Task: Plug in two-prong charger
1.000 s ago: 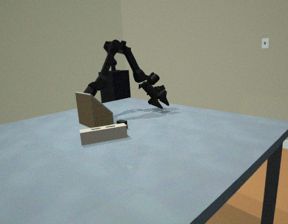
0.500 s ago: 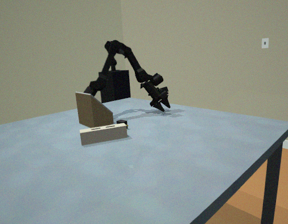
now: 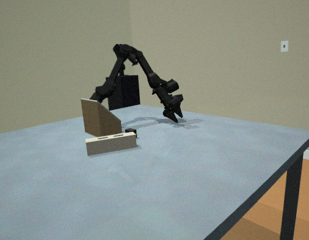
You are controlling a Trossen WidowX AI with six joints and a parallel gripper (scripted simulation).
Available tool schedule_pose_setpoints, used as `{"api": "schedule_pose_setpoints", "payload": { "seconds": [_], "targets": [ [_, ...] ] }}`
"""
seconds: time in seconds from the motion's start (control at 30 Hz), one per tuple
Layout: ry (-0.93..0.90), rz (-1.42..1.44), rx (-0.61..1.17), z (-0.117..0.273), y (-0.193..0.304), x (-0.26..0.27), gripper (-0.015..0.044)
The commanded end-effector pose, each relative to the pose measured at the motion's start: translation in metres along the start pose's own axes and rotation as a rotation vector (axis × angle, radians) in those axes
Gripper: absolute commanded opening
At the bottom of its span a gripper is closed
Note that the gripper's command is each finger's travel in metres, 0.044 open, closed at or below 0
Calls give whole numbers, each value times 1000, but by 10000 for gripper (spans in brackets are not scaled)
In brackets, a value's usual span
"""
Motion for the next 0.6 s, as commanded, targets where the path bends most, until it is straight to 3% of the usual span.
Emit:
{"api": "schedule_pose_setpoints", "payload": {
  "seconds": [0.0, 0.57],
  "targets": [
    [20, -9, 52, -5, 7, -14, 440],
    [71, -109, 296, -17, 45, -76, 440]
  ]
}}
Point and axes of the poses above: the point midway between the two fingers, 35 mm back from their tips, its own z axis back along the fingers, its own x axis across the jaws, y = z × x, the point moved 10 cm from there along z, back along the fingers, and after that the axes turned 9 degrees about -z, right-handed, at the moved point
